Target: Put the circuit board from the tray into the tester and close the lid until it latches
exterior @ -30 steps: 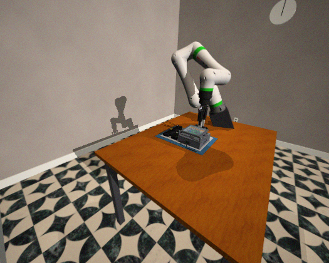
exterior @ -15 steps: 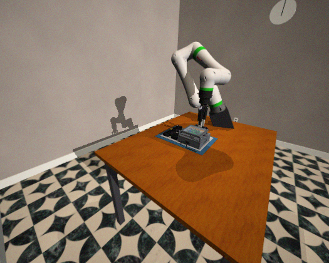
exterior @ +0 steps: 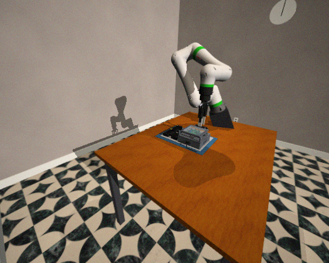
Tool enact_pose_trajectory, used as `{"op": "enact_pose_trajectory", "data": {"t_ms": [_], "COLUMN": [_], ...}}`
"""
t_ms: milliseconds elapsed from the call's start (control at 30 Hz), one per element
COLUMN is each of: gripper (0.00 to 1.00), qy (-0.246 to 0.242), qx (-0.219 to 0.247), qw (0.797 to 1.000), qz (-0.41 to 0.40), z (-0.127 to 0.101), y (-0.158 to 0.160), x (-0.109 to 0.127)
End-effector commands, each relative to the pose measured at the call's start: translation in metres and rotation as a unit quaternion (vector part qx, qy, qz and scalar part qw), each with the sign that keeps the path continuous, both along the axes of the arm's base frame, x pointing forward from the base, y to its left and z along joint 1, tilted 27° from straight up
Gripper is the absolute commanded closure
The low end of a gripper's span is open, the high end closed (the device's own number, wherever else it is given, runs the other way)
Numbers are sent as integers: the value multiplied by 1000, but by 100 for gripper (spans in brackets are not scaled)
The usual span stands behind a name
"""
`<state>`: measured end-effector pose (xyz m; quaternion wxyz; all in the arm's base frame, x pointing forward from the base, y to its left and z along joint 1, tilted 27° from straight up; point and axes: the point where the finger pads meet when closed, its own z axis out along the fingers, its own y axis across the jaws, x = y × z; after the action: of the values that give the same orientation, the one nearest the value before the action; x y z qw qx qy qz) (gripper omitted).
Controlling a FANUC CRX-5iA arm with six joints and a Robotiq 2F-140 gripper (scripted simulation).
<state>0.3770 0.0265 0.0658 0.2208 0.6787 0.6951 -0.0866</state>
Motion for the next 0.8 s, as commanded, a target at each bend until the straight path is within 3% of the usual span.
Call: {"op": "enact_pose_trajectory", "data": {"t_ms": [0,767], "gripper": [70,70], "qy": [0,0], "qx": [0,0], "qw": [1000,1000], "qz": [0,0], "z": [5,57], "y": [2,27], "x": [-1,-12]}}
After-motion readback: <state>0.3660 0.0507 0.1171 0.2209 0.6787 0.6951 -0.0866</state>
